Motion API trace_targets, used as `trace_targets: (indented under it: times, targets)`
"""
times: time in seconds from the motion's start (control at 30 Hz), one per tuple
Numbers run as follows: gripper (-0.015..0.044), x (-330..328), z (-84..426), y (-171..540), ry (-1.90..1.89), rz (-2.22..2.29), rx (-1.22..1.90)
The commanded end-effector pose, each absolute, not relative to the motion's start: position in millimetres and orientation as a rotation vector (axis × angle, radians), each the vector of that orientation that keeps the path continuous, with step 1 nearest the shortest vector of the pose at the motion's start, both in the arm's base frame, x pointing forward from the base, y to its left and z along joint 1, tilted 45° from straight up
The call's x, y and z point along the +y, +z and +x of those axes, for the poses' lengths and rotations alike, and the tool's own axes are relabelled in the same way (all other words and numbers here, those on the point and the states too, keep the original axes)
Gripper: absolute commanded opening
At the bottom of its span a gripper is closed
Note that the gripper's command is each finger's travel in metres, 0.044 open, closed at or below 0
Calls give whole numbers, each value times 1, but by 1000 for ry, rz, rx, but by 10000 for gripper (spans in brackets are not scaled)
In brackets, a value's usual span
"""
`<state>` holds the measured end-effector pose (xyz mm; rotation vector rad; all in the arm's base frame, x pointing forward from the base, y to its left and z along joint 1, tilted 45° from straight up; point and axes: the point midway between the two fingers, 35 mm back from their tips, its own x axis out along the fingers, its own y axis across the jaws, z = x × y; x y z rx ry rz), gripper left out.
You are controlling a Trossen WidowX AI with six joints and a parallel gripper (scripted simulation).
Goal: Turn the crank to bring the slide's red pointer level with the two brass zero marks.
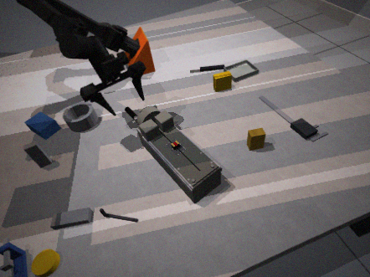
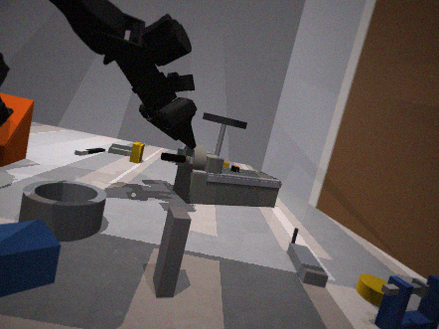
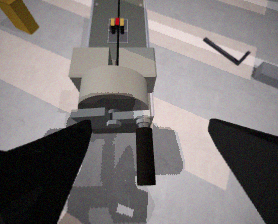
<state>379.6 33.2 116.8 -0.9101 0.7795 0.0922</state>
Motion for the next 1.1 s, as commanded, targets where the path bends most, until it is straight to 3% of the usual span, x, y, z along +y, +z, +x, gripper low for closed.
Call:
trace_targets:
  times: [0.0,1.07]
  targets:
    - [440,31,379,111,102,-915,783]
    - [440,-6,384,74,101,-918,782]
